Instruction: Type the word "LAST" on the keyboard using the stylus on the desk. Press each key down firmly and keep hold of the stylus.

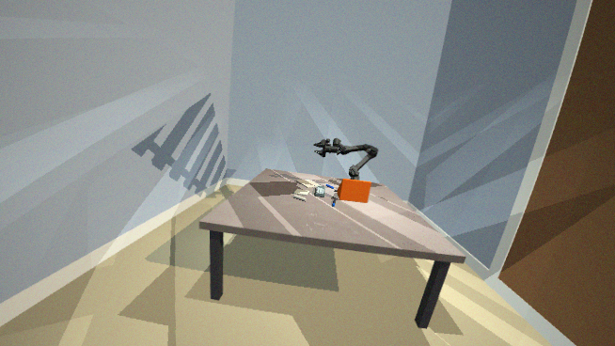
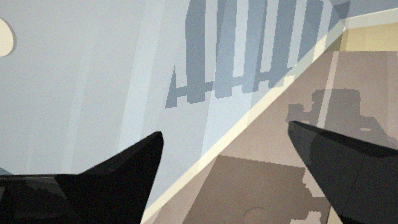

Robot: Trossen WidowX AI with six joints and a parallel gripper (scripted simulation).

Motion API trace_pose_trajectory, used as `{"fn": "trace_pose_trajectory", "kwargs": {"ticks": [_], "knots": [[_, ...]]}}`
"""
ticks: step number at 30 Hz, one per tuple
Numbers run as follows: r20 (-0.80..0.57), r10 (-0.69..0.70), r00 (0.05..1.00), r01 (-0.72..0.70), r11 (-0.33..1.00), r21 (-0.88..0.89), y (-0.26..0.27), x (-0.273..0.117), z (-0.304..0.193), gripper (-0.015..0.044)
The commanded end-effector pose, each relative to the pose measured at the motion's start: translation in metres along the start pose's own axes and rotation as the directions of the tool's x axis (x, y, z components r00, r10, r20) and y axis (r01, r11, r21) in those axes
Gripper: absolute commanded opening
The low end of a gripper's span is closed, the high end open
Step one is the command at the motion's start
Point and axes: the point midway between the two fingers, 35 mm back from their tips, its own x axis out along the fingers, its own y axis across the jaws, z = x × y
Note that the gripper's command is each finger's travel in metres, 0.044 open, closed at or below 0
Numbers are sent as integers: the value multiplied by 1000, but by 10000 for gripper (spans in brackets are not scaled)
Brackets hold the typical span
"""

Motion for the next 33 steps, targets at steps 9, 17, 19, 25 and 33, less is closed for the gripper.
{"fn": "trace_pose_trajectory", "kwargs": {"ticks": [9, 17, 19, 25, 33], "knots": [[-442, -80, 894, 102, 994, 27, 10, 32, -122, 204], [-799, -226, 558, 165, 973, -160, 27, 11, -251, 0], [-848, -284, 448, 148, 959, -243, 29, -4, -281, 0], [-847, -506, 163, 27, 861, -509, 25, -54, -343, 0], [-762, -645, 59, -84, 757, -648, 18, -81, -363, 0]]}}
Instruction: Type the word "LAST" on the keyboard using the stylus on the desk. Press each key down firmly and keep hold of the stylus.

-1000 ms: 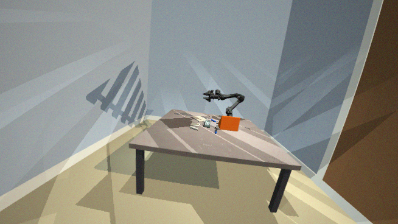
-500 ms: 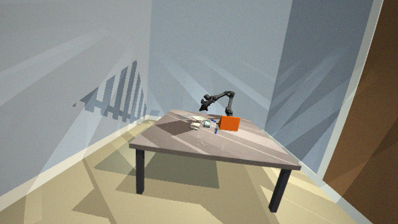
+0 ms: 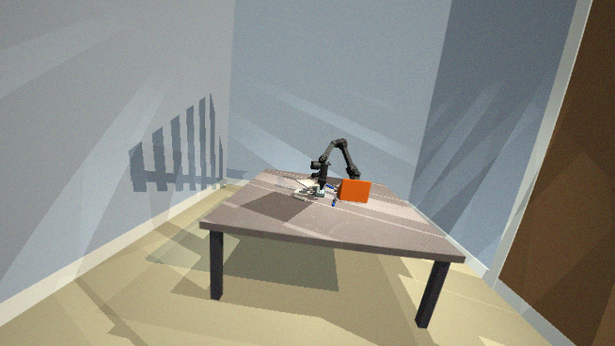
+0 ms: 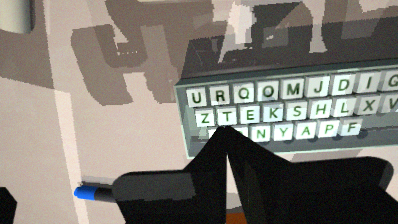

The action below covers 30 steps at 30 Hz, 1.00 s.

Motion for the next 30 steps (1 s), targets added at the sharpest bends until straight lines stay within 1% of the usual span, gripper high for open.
{"fn": "trace_pose_trajectory", "kwargs": {"ticks": [1, 11, 17, 30], "knots": [[-12, -51, 999, 51, 998, -23, 1, 2, -1, 0], [-12, -51, 999, 51, 998, -23, -1, 2, -1, 0], [-12, -55, 998, 55, 998, -23, -62, -1, 1, 0], [-12, -56, 998, 55, 998, -23, -64, -1, 1, 0]]}}
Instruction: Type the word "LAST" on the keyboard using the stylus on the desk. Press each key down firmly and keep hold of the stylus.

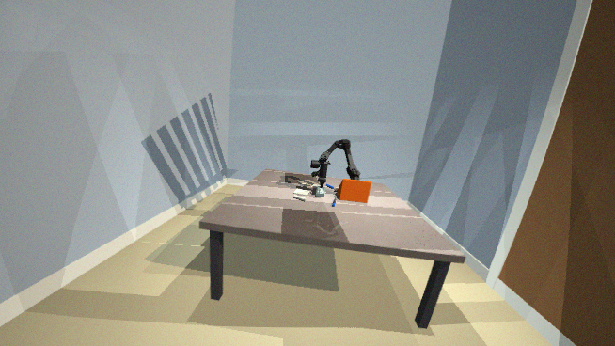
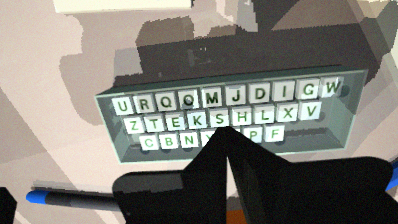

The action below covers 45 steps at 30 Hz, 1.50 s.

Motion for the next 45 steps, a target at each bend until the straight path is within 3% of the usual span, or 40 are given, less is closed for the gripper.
{"fn": "trace_pose_trajectory", "kwargs": {"ticks": [1, 4, 8, 24, 30, 41, 45], "knots": [[3, -6, 1000, 6, 1000, -5, -3, -1, -1, 0], [3, -4, 1000, 4, 1000, -5, -13, -1, 0, 0], [3, -9, 1000, 9, 1000, -5, -65, -1, 0, 0], [3, -10, 1000, 10, 1000, -5, -68, -1, -1, 0], [1, -8, 1000, 8, 1000, -7, -41, -1, -31, 0], [1, -7, 1000, 7, 1000, -7, -39, -1, -31, 0], [1, 1, 1000, -1, 1000, -7, 5, -1, -28, 0]]}}
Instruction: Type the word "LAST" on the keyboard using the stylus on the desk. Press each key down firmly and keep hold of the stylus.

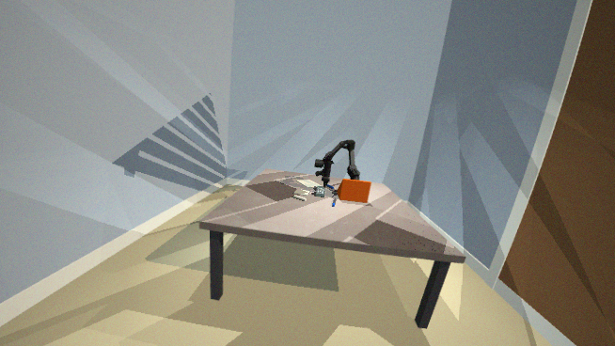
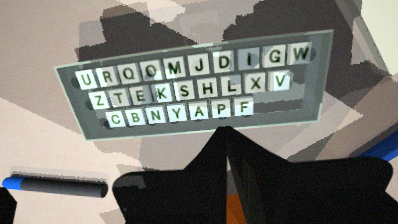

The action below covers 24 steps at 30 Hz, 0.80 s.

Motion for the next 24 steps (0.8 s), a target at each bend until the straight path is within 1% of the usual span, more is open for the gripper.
{"fn": "trace_pose_trajectory", "kwargs": {"ticks": [1, 4, 19, 21, 24], "knots": [[-5, 3, 1000, -3, 1000, -13, 44, 1, -2, 0], [-5, -1, 1000, 1, 1000, -12, 62, 1, -4, 0], [-5, -1, 1000, 1, 1000, -12, 62, 1, -4, 0], [-5, 1, 1000, -1, 1000, -12, 63, -8, -3, 0], [-5, 3, 1000, -3, 1000, -12, 63, -49, -3, 0]]}}
